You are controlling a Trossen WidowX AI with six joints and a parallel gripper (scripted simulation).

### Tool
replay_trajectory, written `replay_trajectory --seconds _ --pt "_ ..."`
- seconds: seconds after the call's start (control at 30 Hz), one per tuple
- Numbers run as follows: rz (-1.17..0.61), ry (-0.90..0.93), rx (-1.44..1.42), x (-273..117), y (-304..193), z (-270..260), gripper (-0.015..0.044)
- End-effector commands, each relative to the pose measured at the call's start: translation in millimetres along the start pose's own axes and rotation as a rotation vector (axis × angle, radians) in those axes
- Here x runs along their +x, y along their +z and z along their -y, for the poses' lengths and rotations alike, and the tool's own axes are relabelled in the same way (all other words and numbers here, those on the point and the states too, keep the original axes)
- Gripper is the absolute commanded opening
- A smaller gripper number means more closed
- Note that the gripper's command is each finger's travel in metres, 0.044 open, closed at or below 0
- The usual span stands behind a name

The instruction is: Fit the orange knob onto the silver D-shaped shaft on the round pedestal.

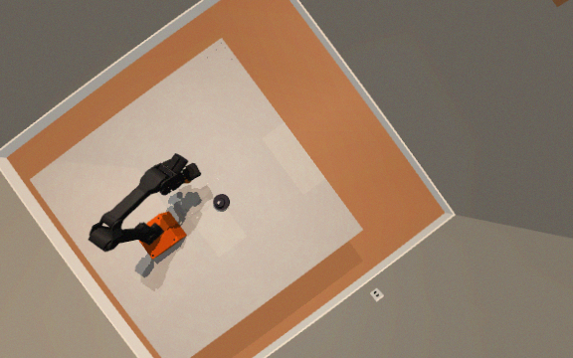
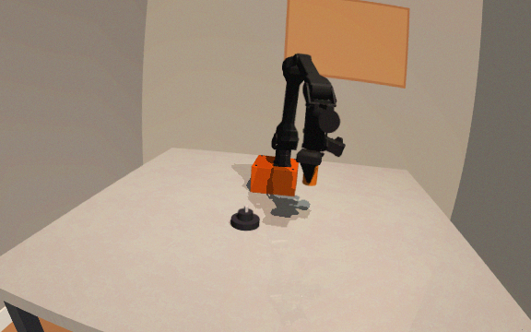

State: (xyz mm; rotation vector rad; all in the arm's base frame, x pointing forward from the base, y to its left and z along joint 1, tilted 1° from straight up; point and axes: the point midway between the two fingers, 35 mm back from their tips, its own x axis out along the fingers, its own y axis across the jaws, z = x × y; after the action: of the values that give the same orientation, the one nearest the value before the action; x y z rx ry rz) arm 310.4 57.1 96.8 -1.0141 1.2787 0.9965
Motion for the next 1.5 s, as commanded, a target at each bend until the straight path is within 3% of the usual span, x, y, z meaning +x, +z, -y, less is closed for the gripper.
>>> replay_trajectory --seconds 0.0,1.47 --pt "0.003 -0.003 0.002 1 -7 6 0.0" --pt "-0.011 -0.007 0.001 40 -136 49 0.0"
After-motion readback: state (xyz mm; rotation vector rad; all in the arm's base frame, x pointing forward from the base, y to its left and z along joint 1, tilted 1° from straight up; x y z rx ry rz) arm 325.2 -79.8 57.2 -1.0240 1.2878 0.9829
